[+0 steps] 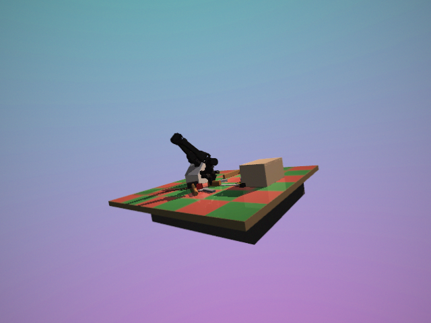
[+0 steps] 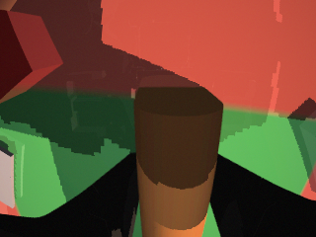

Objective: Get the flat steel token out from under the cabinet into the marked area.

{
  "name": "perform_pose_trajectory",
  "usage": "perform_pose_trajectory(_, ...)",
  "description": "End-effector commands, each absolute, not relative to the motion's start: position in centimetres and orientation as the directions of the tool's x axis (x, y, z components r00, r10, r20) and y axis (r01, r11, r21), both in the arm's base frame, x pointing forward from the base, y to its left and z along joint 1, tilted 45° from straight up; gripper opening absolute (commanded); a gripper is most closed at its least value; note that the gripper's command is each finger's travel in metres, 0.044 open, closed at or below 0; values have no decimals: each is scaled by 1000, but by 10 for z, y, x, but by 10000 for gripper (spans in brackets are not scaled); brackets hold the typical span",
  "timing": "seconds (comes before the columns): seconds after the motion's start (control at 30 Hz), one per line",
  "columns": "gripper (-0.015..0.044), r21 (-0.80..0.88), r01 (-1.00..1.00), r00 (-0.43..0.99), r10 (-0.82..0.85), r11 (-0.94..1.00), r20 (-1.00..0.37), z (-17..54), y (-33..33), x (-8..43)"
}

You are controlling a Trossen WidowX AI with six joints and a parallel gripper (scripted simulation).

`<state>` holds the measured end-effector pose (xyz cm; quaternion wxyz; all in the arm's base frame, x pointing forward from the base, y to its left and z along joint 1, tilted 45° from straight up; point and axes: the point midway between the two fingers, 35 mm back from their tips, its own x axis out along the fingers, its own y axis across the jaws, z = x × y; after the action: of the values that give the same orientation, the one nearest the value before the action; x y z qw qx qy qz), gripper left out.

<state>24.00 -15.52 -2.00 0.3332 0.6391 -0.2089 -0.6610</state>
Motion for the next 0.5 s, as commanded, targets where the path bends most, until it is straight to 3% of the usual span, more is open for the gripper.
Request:
perform_pose_trajectory(0.0,0,703,176,41,-708,-689,-705,-20,-155,247)
perform_pose_trajectory(0.47,0,702,180,42,-707,-690,-706,-22,-151,263)
